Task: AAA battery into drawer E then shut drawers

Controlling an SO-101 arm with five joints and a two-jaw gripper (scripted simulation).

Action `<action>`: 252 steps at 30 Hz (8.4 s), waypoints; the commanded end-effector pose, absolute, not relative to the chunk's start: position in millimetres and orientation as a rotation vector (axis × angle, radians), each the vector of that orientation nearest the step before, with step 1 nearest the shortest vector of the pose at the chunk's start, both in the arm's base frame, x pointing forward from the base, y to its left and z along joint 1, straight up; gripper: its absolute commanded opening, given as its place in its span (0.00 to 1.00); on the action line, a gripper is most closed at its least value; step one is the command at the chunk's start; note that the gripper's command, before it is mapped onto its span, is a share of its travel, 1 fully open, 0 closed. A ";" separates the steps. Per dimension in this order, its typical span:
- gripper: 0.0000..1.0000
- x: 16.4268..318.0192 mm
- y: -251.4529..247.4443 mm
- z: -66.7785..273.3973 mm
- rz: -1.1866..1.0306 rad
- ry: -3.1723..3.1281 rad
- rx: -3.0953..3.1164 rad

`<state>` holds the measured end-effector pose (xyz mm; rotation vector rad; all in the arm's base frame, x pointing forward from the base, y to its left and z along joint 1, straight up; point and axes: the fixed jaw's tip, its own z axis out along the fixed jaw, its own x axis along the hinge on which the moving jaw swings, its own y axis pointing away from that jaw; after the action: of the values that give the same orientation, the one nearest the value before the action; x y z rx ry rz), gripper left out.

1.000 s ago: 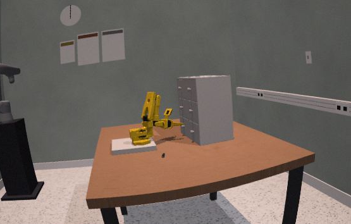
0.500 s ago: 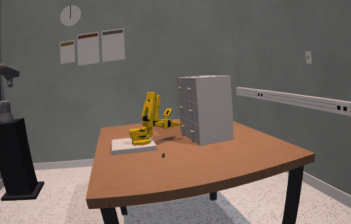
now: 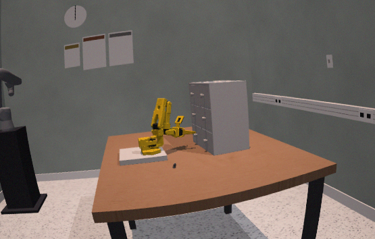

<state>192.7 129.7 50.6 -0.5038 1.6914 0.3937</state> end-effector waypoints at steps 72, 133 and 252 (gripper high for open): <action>0.50 232.9 110.5 83.0 0.293 1.725 -0.371; 0.50 199.1 15.4 173.6 0.017 1.801 -0.047; 0.50 174.6 1.7 180.3 -0.034 1.796 0.019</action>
<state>176.4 3.3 176.8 0.0094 1.8069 -0.0286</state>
